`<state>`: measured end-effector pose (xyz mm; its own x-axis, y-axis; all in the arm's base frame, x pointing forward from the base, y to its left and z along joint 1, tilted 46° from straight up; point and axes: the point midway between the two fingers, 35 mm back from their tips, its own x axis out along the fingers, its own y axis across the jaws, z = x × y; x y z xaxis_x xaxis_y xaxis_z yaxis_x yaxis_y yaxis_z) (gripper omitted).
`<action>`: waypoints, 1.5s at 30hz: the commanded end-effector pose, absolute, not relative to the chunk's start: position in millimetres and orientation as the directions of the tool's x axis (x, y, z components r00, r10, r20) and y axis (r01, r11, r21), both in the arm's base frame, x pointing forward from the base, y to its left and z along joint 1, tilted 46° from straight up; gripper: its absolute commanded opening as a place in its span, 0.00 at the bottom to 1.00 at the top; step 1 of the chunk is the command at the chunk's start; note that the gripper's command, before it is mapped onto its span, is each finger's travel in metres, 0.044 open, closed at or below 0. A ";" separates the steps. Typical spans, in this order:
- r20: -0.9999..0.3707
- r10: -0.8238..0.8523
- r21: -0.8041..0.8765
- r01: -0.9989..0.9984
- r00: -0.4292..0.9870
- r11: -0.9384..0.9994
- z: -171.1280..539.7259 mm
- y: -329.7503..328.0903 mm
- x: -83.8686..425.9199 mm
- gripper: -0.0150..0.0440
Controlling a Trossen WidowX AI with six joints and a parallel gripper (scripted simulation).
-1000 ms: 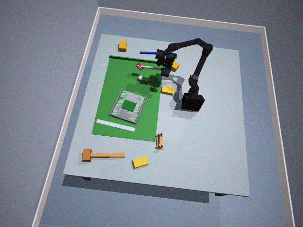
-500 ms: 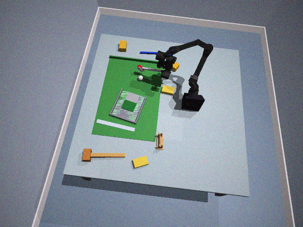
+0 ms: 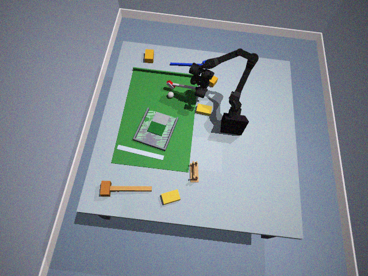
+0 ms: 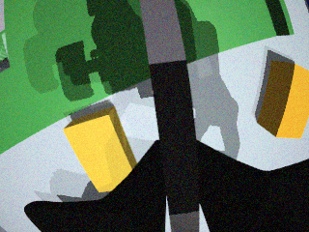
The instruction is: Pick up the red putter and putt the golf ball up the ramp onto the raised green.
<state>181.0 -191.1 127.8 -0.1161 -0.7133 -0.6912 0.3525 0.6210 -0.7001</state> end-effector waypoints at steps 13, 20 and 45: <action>-0.690 -0.714 -0.702 0.352 -0.119 0.620 117.2 -202.2 178.2 0.25; -0.690 -0.714 -0.702 0.352 -0.119 0.620 117.2 -202.2 178.2 0.25; -0.699 -0.705 -0.696 0.342 -0.119 0.632 126.5 -216.1 171.9 0.25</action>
<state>167.6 -220.0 132.5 -0.1203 -0.7092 -0.6947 0.3420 0.6273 -0.6996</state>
